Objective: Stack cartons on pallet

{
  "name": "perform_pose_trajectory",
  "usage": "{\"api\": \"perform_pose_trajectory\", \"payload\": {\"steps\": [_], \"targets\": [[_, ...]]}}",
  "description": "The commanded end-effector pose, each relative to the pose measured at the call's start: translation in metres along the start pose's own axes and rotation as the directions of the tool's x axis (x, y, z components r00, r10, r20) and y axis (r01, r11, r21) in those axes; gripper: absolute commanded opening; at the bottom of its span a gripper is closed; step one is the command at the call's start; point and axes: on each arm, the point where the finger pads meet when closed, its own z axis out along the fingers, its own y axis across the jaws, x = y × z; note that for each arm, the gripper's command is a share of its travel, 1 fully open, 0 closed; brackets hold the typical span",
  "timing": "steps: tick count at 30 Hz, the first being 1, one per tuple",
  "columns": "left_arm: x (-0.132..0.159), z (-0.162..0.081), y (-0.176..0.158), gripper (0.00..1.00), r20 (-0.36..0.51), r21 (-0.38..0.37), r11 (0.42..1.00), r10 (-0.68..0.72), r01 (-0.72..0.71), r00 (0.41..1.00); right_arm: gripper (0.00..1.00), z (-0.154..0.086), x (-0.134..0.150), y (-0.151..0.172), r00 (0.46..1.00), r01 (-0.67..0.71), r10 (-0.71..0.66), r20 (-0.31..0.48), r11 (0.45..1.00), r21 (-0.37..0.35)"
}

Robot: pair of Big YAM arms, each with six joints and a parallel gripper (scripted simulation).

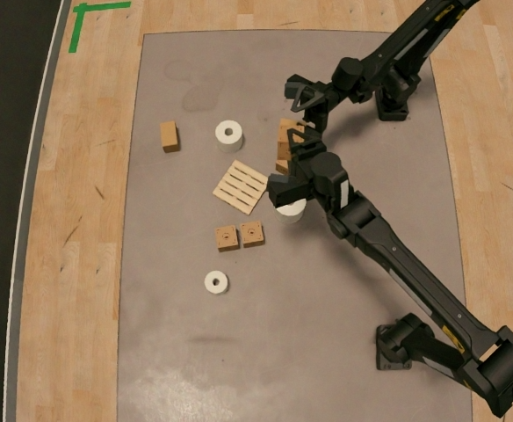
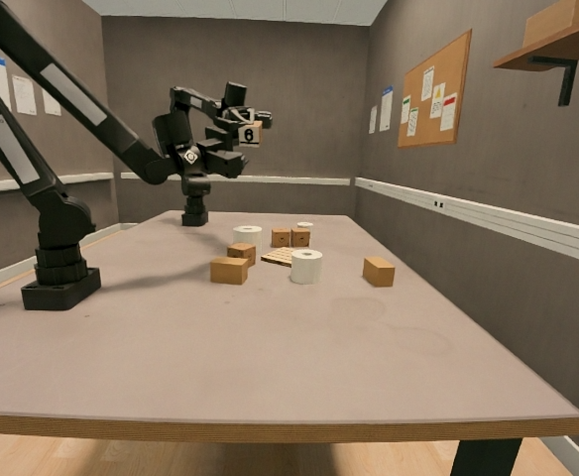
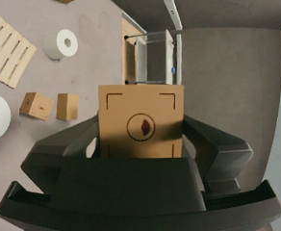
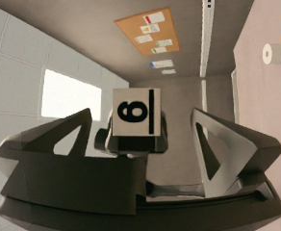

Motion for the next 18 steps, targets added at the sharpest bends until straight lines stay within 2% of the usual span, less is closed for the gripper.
{"api": "perform_pose_trajectory", "payload": {"steps": [1, 2, 5, 6, 7, 9, 12, 18], "targets": [[-0.005, -0.004, -0.032, 0.5, 0.011, 0.055, 0.998, 0.008, -0.008, 1.0, 1.0, 0.003, 0.001, 0.011, 1.0, -0.002, 0.002, -0.008, 0.999, -0.032], [-0.007, -0.009, -0.04, 0.5, 0.019, 0.082, 0.997, 0.013, -0.015, 1.0, 1.0, 0.01, -0.004, 0.019, 1.0, 0.003, -0.002, 0.002, 0.999, -0.041], [-0.016, -0.014, -0.034, 0.5, 0.034, 0.081, 0.996, 0.028, -0.031, 0.999, 1.0, 0.014, -0.017, 0.012, 0.996, 0.085, -0.085, 0.038, 0.996, -0.007], [-0.02, -0.017, -0.029, 0.5, 0.037, 0.081, 0.996, 0.031, -0.034, 0.999, 1.0, 0.016, -0.023, 0.013, 0.991, 0.124, -0.124, 0.054, 0.992, 0.0], [-0.02, -0.019, -0.003, 0.5, 0.031, 0.052, 0.998, 0.028, -0.03, 0.999, 1.0, 0.019, -0.03, 0.016, 0.982, 0.175, -0.175, 0.072, 0.985, 0.009], [-0.02, -0.019, -0.003, 0.5, 0.031, 0.052, 0.998, 0.028, -0.03, 0.999, 1.0, 0.019, -0.03, 0.016, 0.982, 0.175, -0.175, 0.072, 0.985, 0.009], [-0.036, -0.036, 0.028, 0.5, 0.035, 0.05, 0.998, 0.034, -0.036, 0.999, 1.0, 0.031, -0.053, 0.041, 0.925, 0.354, -0.356, 0.137, 0.935, 0.035], [-0.06, -0.062, 0.076, 0.5, 0.038, 0.047, 0.998, 0.041, -0.042, 0.998, 1.0, 0.045, -0.089, 0.066, 0.797, 0.553, -0.568, 0.203, 0.823, 0.133]]}}
